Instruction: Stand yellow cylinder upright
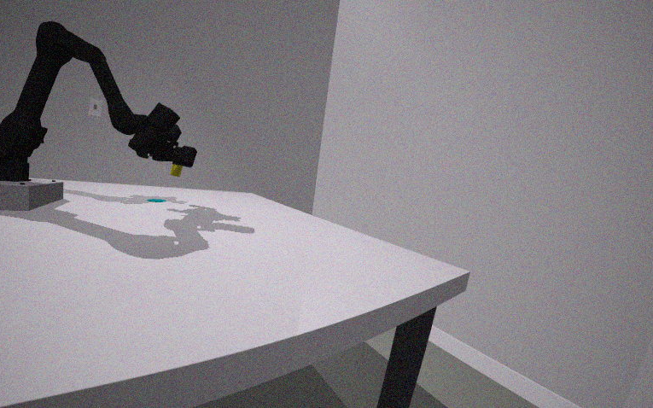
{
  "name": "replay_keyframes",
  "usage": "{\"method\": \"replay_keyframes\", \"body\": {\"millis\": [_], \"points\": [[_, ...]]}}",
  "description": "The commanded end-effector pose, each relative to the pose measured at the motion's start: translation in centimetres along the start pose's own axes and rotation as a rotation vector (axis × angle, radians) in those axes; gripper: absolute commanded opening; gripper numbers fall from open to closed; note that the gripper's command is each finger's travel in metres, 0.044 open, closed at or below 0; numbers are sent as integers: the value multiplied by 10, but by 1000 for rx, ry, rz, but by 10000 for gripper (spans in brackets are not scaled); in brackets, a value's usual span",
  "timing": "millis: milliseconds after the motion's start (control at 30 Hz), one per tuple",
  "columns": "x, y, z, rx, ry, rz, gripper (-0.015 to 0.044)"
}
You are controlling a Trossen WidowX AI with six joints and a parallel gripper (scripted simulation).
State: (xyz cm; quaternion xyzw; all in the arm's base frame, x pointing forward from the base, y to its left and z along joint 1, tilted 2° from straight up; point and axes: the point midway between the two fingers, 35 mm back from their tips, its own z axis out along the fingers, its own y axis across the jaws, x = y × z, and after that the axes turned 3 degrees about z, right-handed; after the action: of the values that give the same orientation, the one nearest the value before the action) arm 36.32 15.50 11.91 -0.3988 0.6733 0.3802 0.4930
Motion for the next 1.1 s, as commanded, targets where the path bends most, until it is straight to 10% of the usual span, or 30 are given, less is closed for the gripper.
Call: {"method": "replay_keyframes", "body": {"millis": [0,1067], "points": [[-1,3,-3,-12,-19,-6,105],[2,27,-29,-91,-127,-69,105]]}}
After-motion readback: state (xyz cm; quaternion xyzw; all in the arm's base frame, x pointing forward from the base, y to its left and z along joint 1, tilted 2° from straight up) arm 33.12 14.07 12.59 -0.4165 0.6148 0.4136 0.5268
